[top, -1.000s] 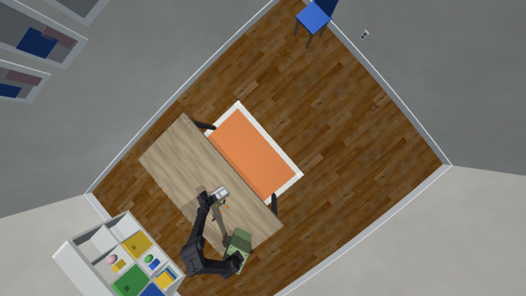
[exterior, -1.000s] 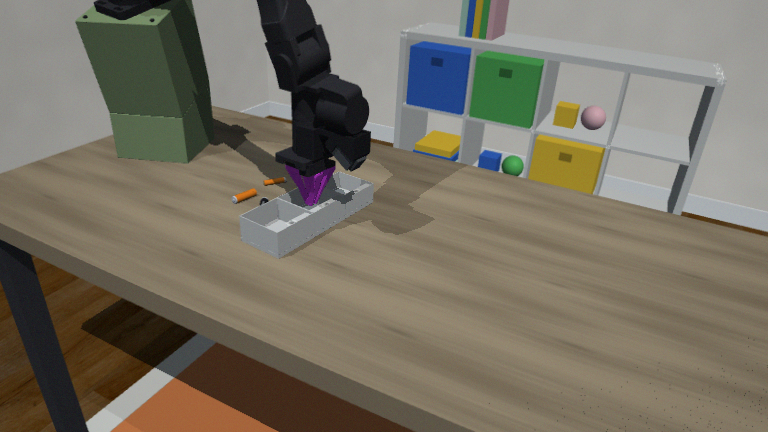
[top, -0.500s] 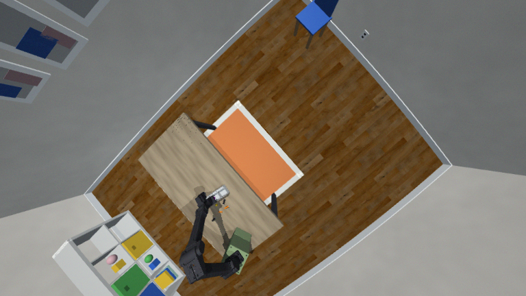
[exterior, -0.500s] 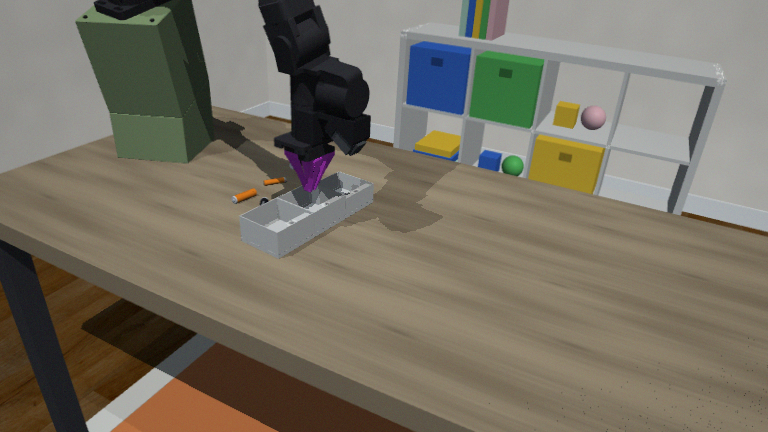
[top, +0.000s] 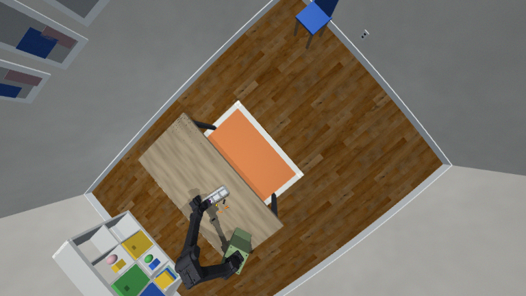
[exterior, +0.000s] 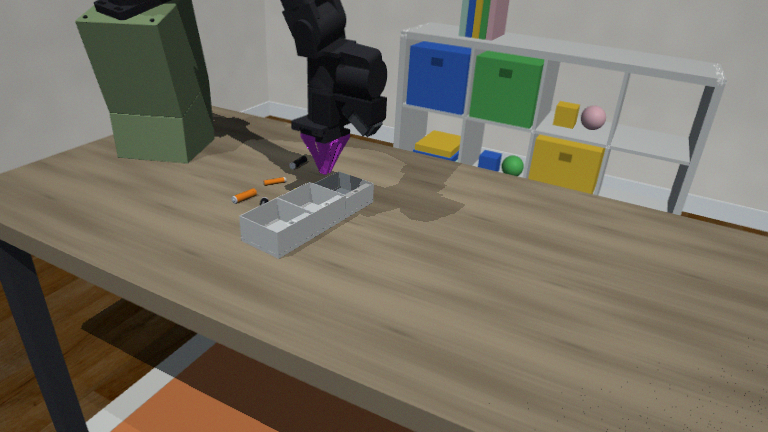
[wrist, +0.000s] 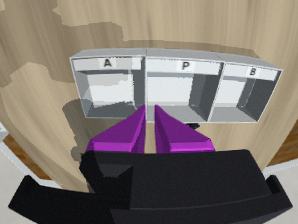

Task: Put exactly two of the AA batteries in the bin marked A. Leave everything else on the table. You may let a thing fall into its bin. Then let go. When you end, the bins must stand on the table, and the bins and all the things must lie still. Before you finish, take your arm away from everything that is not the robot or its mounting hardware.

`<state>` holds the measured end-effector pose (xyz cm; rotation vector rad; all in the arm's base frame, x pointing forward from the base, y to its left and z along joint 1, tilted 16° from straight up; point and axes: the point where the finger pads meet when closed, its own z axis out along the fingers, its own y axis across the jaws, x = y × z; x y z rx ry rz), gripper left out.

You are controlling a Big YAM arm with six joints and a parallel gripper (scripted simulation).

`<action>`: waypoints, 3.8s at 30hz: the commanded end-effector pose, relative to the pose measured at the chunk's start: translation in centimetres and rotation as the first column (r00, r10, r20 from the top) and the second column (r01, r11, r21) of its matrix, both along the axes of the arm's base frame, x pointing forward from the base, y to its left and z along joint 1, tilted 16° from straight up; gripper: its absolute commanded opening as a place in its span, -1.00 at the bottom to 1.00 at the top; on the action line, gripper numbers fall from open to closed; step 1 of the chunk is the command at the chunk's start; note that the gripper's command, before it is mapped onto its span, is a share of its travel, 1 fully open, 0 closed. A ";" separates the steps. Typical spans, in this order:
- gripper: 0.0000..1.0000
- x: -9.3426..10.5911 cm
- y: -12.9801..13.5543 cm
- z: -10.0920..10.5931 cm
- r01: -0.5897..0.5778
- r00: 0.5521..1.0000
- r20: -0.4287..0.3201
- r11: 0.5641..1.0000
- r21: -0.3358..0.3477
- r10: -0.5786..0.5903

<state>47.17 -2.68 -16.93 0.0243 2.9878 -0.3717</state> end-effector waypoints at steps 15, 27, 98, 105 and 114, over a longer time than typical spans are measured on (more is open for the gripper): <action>-0.83 0.5 4.0 -1.6 0.040 0.999 0.004 0.999 0.000 -0.040; -0.83 2.3 3.6 -3.3 0.019 0.999 0.032 1.000 0.003 -0.019; -0.83 1.9 4.2 -4.7 0.010 1.000 0.028 1.000 0.006 -0.010; -0.83 1.8 4.4 -3.8 0.010 1.000 0.029 1.000 0.006 -0.010; -0.83 1.3 4.9 -2.0 0.011 1.000 0.027 1.000 0.005 -0.011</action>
